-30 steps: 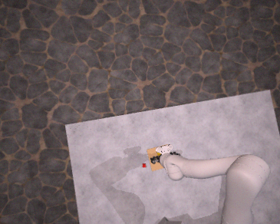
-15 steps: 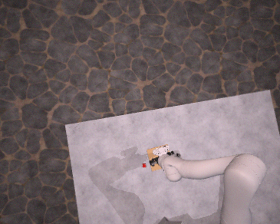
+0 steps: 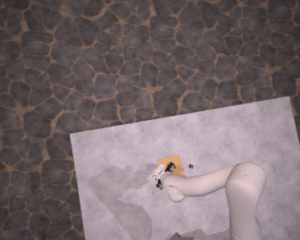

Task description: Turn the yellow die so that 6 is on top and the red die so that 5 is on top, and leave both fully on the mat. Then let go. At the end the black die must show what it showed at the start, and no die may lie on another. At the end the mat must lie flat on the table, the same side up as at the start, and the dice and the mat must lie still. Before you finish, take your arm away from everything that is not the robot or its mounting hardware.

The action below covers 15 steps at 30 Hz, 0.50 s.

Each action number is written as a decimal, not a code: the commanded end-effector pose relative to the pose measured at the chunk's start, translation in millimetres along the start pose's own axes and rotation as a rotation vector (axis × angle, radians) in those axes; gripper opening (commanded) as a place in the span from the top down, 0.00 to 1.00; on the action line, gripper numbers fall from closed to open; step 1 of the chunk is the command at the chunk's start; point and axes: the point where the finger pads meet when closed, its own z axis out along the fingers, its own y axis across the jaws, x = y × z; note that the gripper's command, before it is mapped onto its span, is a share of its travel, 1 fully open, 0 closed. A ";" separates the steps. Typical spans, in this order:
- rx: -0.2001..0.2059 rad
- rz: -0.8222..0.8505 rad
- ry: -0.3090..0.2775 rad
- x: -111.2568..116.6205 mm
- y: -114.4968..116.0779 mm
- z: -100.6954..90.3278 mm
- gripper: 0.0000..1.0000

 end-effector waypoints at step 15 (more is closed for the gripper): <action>0.004 -0.548 0.003 11.5 -54.6 8.1 0.00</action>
